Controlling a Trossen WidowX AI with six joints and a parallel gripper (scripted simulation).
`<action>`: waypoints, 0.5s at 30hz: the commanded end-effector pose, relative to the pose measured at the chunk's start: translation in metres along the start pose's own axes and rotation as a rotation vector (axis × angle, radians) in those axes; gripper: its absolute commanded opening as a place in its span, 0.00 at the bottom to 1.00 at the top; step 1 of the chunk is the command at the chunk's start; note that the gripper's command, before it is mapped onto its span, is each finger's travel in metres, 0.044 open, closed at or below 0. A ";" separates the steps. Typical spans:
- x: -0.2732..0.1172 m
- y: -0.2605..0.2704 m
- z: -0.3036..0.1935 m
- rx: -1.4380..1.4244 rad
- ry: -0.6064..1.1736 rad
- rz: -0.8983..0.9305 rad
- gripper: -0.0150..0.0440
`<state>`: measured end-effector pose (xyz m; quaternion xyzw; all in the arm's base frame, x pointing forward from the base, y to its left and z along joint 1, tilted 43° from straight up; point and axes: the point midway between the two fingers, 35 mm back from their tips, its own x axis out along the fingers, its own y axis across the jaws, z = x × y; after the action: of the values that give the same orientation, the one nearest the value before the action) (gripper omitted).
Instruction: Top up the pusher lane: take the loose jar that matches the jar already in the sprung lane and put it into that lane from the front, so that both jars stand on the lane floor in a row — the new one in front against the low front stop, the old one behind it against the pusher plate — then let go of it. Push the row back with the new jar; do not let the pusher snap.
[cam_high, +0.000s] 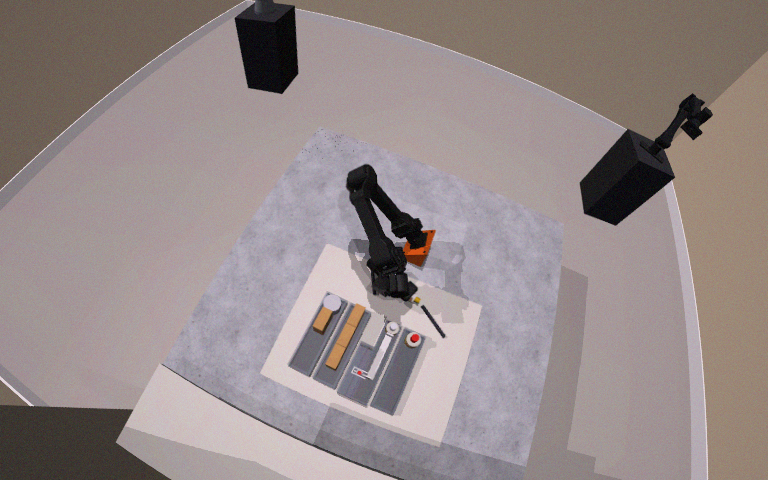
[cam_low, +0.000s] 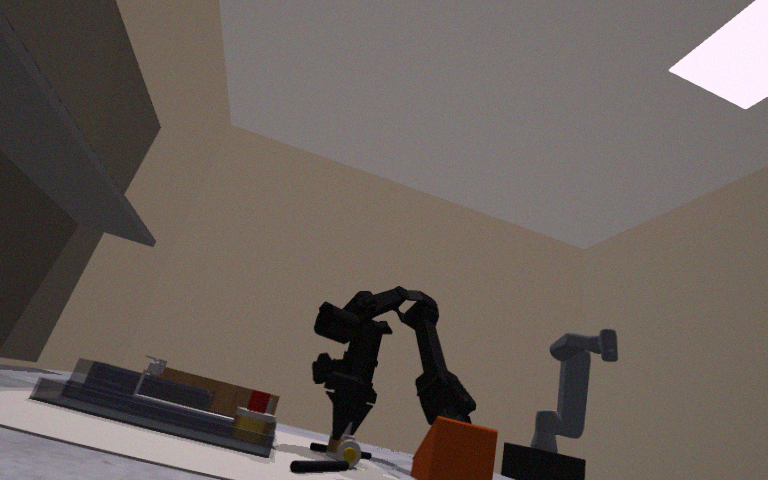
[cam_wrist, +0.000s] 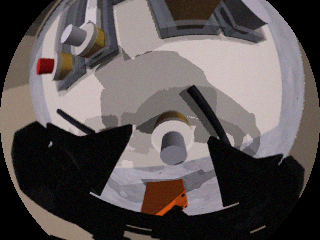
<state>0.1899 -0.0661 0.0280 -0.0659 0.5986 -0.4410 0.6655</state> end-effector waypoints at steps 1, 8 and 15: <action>0.005 0.000 -0.001 -0.010 0.002 -0.008 0.96; 0.005 0.000 -0.001 -0.010 0.002 -0.008 0.64; 0.005 0.000 -0.001 -0.010 0.002 -0.008 0.47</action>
<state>0.1884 -0.0684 0.0252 -0.0670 0.5998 -0.4415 0.6639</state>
